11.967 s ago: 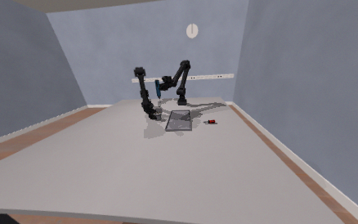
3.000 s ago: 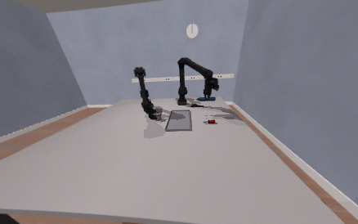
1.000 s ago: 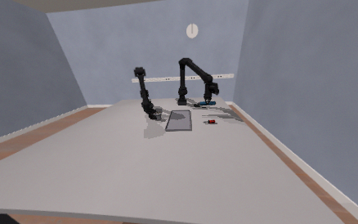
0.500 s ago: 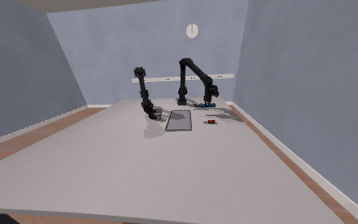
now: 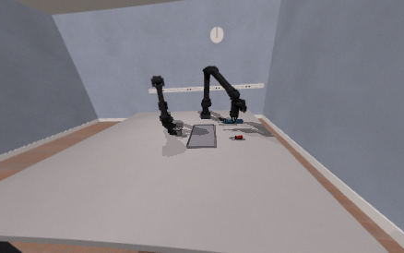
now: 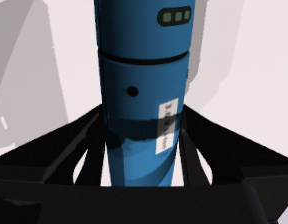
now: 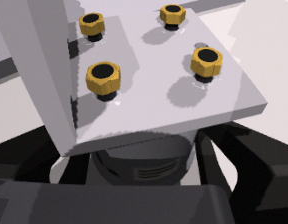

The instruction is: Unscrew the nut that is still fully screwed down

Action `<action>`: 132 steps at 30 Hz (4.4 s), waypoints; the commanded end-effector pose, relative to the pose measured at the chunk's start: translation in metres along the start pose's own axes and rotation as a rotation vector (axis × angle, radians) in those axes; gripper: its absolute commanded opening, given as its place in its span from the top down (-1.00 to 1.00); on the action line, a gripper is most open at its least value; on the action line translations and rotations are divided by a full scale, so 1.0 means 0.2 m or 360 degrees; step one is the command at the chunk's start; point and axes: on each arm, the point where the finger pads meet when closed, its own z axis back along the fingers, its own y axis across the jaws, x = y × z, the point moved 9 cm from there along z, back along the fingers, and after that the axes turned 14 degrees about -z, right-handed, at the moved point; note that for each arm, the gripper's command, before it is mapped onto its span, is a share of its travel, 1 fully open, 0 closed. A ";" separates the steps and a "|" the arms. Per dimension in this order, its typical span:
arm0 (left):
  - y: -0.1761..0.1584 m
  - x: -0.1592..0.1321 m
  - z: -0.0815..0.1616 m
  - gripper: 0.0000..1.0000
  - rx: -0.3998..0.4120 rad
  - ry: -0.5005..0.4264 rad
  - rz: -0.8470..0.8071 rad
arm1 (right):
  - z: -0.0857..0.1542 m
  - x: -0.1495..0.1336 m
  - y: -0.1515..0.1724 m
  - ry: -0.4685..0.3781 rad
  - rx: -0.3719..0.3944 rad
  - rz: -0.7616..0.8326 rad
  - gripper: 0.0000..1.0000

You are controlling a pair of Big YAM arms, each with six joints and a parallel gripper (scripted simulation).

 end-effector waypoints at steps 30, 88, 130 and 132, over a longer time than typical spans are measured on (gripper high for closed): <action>-0.04 0.04 -0.08 0.17 -0.0044 -0.0053 -0.0001 | -0.01 0.02 -0.01 -0.0018 0.0001 0.0007 -0.17; -0.03 0.03 -0.16 0.17 -0.0053 -0.0058 -0.0009 | -0.01 0.02 -0.01 -0.0018 0.0001 0.0007 -0.17; -0.02 0.02 -0.21 0.17 -0.0028 -0.0031 -0.0003 | -0.01 0.02 -0.01 -0.0018 0.0001 0.0007 -0.17; -0.02 0.02 -0.21 0.17 -0.0028 -0.0031 -0.0003 | -0.01 0.02 -0.01 -0.0018 0.0001 0.0007 -0.17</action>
